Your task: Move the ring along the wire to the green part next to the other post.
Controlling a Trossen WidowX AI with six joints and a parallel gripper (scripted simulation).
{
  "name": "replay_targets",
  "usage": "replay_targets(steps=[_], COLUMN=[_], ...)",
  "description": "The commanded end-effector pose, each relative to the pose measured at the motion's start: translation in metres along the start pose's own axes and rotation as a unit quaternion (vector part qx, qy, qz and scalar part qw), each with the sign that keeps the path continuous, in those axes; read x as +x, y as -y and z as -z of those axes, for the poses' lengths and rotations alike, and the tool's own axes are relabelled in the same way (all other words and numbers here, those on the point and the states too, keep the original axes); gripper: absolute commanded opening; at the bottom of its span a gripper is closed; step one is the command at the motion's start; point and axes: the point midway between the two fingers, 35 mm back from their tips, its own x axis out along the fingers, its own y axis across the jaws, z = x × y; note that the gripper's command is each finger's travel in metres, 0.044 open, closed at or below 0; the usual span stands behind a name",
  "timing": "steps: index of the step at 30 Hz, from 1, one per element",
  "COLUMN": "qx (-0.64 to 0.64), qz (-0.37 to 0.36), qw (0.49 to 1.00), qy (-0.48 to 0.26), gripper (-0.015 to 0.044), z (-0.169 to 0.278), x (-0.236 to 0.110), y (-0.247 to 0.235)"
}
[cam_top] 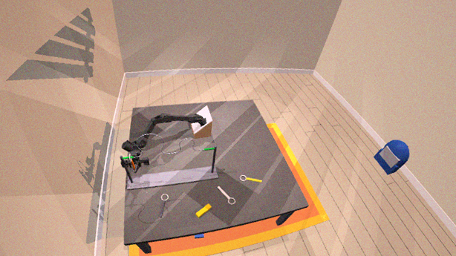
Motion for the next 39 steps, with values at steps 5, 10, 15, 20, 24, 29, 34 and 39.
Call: replay_targets(steps=[5, 10, 15, 20, 24, 29, 34, 39], qx=[-0.002, -0.002, -0.002, -0.002, -0.002, -0.002, -0.001, -0.001], qz=[0.001, 0.001, 0.001, 0.001, 0.001, 0.001, 0.001, 0.001], qw=[1.000, 1.000, 1.000, 1.000, 1.000, 1.000, 0.998, 0.994], qy=[0.001, 0.001, 0.001, 0.001, 0.001, -0.016, -0.063, -0.106], gripper=[-0.0150, -0.0150, -0.0150, -0.0150, -0.0150, -0.0150, -0.0150, -0.0150], z=[-0.003, -0.003, -0.003, -0.003, -0.003, -0.003, -0.004, -0.006], x=[0.000, 0.000, 0.000, 0.000, 0.000, -0.004, -0.015, -0.025], y=[0.000, 0.000, 0.000, 0.000, 0.000, -0.001, -0.007, -0.012])
